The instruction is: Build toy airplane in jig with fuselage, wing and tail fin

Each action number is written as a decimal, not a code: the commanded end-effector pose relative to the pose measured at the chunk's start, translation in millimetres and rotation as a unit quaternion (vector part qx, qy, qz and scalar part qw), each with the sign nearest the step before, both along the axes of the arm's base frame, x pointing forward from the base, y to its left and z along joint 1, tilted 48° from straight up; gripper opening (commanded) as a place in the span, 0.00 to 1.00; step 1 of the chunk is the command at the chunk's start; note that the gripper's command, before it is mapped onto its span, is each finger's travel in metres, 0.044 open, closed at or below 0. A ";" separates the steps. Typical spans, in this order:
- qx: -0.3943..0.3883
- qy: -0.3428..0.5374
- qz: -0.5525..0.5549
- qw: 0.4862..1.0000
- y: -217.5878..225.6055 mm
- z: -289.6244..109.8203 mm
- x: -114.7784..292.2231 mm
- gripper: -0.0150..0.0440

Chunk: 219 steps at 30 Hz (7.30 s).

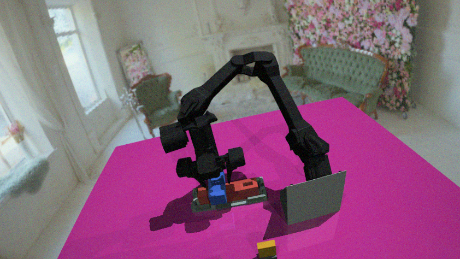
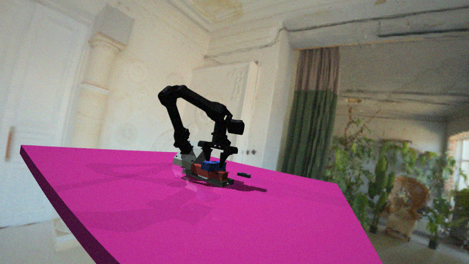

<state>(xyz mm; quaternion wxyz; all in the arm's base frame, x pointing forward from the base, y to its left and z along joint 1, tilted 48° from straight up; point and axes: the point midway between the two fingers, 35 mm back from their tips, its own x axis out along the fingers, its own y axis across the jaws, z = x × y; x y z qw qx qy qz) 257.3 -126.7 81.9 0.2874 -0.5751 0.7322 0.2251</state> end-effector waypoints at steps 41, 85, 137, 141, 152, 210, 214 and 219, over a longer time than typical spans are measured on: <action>-0.124 -0.513 -0.485 0.698 61.7 57.1 17.3 1.00; -0.119 -0.511 -0.488 0.698 209.8 -153.0 -55.8 1.00; -0.120 -0.512 -0.487 0.697 153.5 -205.5 -69.7 0.78; -0.120 -0.512 -0.487 0.697 153.5 -205.5 -69.7 0.60; -0.120 -0.512 -0.487 0.697 153.5 -205.5 -69.7 0.31; -0.118 -0.509 -0.488 0.699 245.3 -112.5 -46.1 0.25; -0.116 -0.505 -0.489 0.701 237.0 -104.6 -42.5 0.25; -0.112 -0.502 -0.490 0.703 225.0 -93.9 -38.1 0.25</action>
